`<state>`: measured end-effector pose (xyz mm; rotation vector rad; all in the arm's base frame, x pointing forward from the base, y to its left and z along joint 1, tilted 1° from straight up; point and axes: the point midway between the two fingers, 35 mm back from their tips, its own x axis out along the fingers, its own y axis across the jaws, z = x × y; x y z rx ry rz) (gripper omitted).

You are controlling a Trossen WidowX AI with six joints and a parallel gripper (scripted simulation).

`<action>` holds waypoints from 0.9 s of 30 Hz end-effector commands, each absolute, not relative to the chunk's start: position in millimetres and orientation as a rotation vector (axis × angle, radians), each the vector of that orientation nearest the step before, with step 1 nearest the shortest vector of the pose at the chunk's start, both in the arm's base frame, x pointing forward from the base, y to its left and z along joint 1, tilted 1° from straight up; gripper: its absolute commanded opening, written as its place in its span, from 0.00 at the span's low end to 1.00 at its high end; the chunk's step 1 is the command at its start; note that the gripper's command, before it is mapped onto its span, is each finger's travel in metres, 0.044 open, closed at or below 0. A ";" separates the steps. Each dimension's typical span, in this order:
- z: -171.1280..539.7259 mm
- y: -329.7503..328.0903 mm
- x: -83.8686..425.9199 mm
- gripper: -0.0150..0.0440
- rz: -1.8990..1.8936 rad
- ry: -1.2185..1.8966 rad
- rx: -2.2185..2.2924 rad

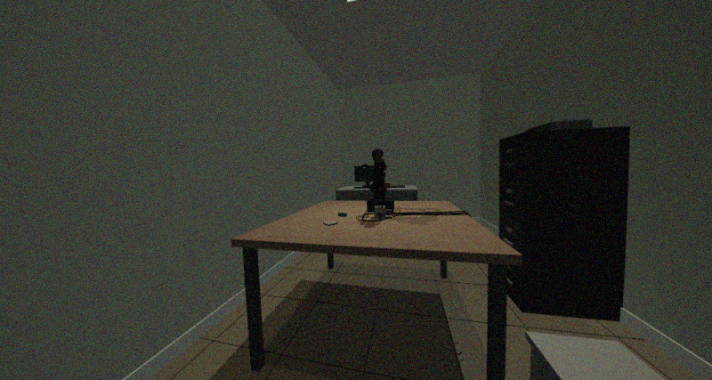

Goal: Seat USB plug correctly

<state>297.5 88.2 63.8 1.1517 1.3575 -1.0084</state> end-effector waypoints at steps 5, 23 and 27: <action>62.4 88.3 297.8 0.25 -1.004 1.359 1.149; 60.2 88.3 297.8 0.25 -1.004 1.359 1.149; 59.7 88.4 297.8 0.25 -1.004 1.359 1.149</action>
